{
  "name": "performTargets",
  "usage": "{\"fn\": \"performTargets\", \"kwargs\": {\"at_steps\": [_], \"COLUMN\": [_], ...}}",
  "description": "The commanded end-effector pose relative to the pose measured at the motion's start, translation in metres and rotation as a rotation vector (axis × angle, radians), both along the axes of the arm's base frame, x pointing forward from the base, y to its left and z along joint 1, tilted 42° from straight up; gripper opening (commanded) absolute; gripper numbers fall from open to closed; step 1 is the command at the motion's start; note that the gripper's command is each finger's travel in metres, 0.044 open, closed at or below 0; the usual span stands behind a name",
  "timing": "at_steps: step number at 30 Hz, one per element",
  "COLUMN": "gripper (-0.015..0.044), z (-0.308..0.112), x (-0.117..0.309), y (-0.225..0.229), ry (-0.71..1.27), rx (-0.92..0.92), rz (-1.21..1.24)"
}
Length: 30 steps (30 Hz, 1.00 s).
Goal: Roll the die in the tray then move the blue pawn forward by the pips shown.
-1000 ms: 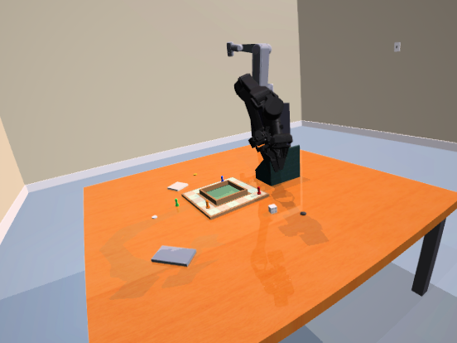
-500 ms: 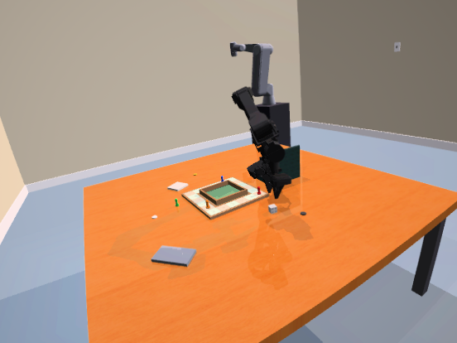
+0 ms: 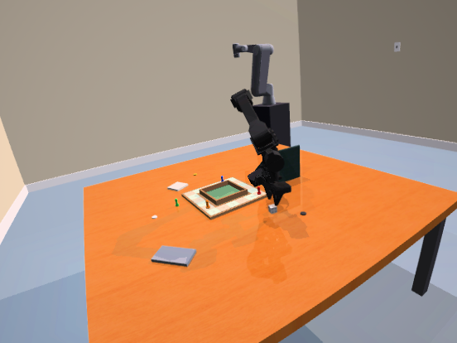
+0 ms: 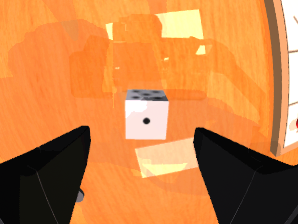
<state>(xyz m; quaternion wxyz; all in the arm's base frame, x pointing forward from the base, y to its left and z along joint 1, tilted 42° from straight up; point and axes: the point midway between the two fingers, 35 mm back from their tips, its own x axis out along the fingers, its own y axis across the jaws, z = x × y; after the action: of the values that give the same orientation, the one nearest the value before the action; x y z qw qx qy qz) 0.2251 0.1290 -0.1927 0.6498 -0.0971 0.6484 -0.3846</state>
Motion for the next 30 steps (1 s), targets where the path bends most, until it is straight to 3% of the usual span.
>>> {"fn": "performTargets", "kwargs": {"at_steps": [1,18,24,30], "gripper": [0.0275,0.0275,0.0118,0.0078], "z": [-0.005,-0.023,-0.023,-0.023], "x": [-0.001,-0.005,-0.005,-0.005], "y": [-0.006,-0.023,-0.023,-0.023], "ry": [0.003,0.003,0.003,0.003], "rx": [-0.005,-0.007,-0.007,-0.007], "rz": [0.002,0.002,0.002,0.002]}}
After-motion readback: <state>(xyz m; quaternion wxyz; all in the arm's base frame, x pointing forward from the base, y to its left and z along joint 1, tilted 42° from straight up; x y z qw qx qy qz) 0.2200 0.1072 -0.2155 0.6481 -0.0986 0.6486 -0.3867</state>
